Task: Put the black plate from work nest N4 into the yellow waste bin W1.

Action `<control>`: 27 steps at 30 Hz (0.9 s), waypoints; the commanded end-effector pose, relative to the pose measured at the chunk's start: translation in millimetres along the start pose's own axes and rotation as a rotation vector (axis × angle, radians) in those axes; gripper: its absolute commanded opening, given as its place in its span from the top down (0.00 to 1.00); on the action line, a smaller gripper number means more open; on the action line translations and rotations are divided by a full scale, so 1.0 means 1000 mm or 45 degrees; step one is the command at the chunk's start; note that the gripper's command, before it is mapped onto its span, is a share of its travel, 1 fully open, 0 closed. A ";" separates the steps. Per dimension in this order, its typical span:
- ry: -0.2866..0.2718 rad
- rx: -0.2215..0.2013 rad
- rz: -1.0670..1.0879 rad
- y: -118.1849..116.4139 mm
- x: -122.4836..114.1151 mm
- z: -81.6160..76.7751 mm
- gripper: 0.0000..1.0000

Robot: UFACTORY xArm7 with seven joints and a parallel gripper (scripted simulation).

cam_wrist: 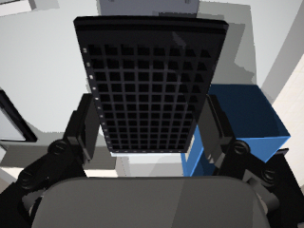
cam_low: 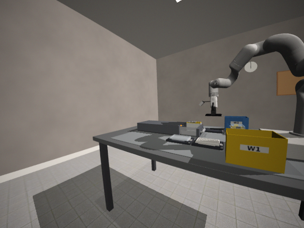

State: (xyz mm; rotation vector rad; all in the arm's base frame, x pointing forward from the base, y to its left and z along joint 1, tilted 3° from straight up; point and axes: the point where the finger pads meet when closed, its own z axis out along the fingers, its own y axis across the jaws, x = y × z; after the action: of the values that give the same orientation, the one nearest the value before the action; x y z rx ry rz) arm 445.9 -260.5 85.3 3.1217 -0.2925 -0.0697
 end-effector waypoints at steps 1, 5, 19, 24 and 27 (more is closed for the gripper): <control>0.006 -0.002 0.000 0.001 0.001 -0.002 1.00; 0.006 -0.002 -0.032 -0.004 0.000 -0.002 1.00; 0.006 -0.001 -0.032 -0.037 -0.013 -0.002 1.00; 0.006 -0.001 -0.032 -0.047 -0.016 -0.002 1.00; 0.006 -0.001 -0.032 -0.054 -0.019 -0.002 1.00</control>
State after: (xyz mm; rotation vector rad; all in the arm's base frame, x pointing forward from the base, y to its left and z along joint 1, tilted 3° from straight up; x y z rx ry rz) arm 437.5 -212.1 85.7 3.1265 -0.2531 -0.0702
